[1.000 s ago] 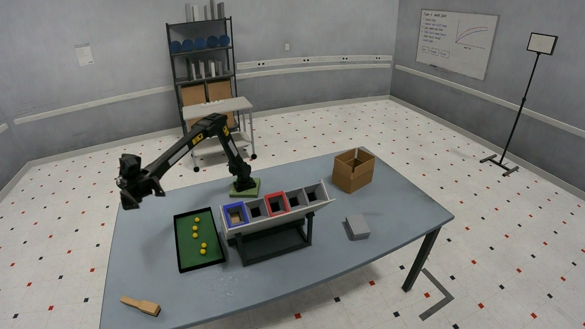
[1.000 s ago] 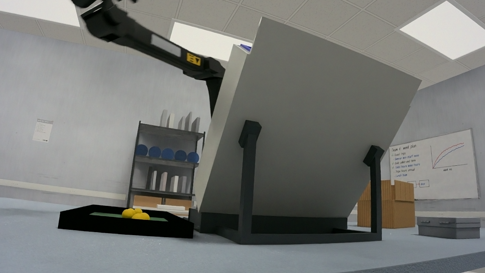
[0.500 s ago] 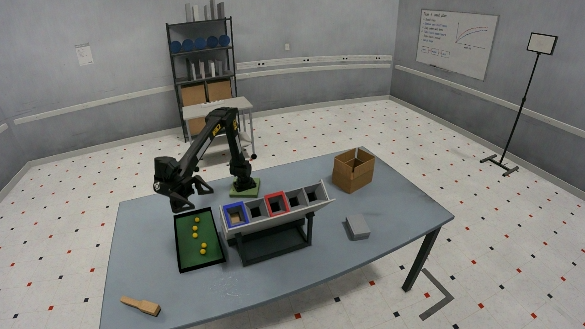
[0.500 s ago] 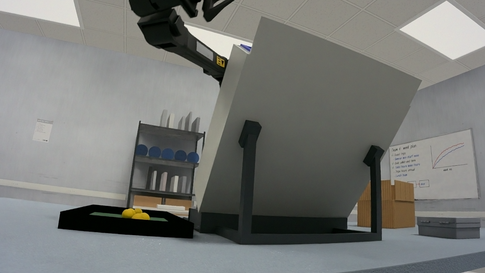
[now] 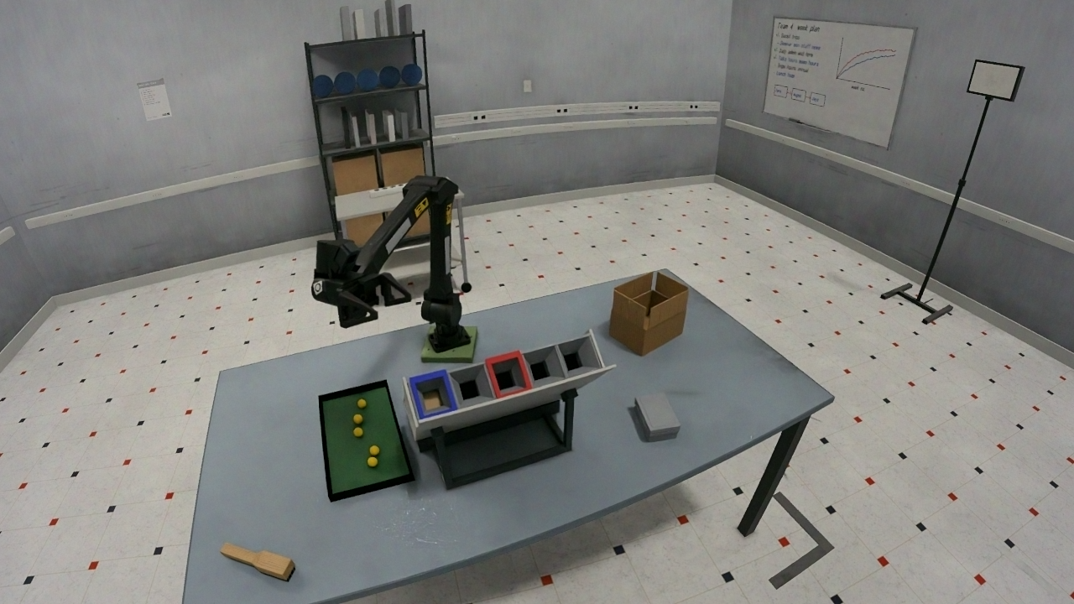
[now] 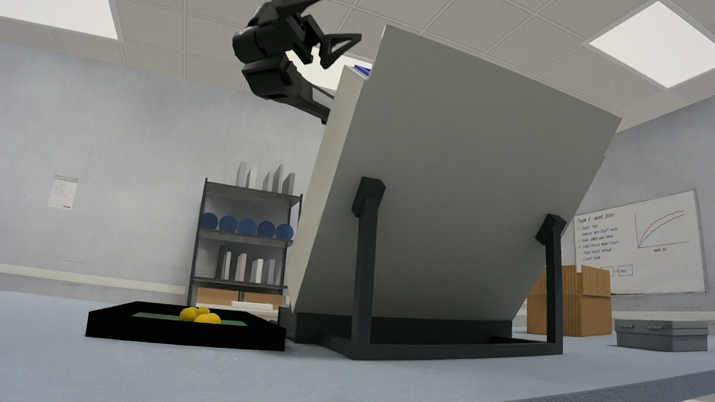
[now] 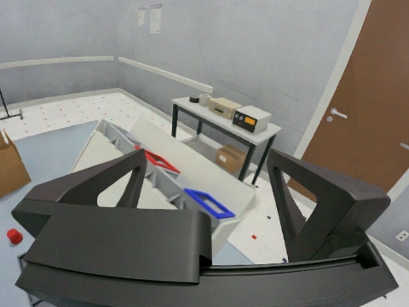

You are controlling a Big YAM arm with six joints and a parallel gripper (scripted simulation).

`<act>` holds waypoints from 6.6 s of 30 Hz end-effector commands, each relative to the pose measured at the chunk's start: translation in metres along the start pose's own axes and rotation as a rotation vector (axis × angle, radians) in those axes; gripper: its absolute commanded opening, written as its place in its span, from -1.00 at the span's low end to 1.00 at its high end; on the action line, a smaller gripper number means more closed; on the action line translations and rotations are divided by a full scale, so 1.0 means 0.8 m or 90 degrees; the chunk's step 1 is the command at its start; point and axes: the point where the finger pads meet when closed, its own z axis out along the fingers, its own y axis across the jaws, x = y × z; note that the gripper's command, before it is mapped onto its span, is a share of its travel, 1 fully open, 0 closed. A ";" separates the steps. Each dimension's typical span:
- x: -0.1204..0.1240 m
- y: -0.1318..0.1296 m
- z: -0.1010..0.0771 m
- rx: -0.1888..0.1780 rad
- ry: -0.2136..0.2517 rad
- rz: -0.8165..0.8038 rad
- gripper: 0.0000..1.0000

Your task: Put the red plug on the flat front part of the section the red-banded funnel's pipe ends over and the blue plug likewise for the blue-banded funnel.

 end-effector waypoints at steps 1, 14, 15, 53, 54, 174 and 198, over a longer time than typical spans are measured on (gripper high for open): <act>-0.003 0.031 0.002 0.000 0.000 -0.003 1.00; -0.021 0.143 -0.002 0.003 0.001 0.006 1.00; -0.023 0.154 -0.003 0.004 0.000 0.006 1.00; 0.005 0.319 -0.008 0.008 -0.012 0.007 1.00; 0.011 0.319 -0.008 0.008 -0.012 0.007 1.00; 0.254 0.386 -0.057 0.273 0.988 0.419 0.60; 0.257 0.369 -0.073 0.275 0.990 0.419 0.60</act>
